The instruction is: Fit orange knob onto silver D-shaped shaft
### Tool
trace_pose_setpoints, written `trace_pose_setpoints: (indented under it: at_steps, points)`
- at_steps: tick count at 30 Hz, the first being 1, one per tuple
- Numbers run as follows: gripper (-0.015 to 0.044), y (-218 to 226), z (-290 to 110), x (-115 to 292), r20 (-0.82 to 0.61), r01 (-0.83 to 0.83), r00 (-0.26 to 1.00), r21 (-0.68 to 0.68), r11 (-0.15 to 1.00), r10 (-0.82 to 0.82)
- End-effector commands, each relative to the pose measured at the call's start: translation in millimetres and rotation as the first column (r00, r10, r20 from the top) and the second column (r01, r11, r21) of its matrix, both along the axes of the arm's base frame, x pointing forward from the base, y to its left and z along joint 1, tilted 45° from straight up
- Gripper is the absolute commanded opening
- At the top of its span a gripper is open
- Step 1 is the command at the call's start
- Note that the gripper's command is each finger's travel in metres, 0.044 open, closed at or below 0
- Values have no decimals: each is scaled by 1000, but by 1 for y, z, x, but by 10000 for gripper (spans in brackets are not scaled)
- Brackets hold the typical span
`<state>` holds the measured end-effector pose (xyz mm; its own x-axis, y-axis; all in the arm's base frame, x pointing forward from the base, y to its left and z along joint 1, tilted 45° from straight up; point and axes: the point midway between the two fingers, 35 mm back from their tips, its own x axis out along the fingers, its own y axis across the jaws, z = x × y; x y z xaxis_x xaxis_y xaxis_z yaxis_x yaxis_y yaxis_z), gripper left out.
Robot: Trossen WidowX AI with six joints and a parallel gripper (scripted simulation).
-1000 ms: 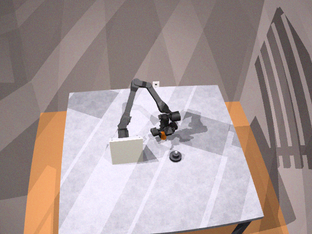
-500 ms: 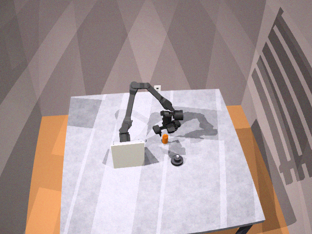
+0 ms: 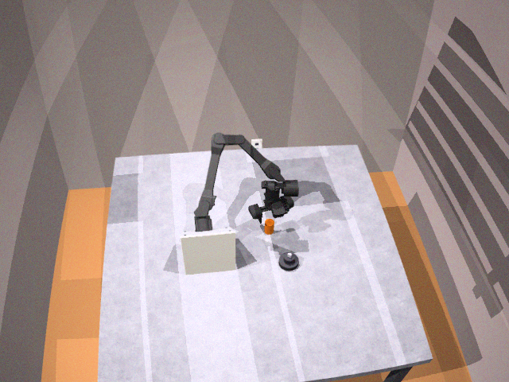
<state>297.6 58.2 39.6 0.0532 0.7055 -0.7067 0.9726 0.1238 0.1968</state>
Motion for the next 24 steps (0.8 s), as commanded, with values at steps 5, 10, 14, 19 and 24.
trace_pose_setpoints:
  at_steps: [5, 10, 14, 19, 24]
  points:
    - [440, 10, -10, 0, -9, 1, 1000, -1, 1000, -1]
    - [440, 15, -16, 1, -9, 1, 1000, -1, 1000, -1]
    - [440, 20, -21, 1, -8, 2, 1000, -1, 1000, -2]
    - [440, 26, -27, 2, -8, 2, 1000, 0, 1000, -2]
    - [440, 32, -32, 2, -7, 2, 1000, 1, 1000, -2]
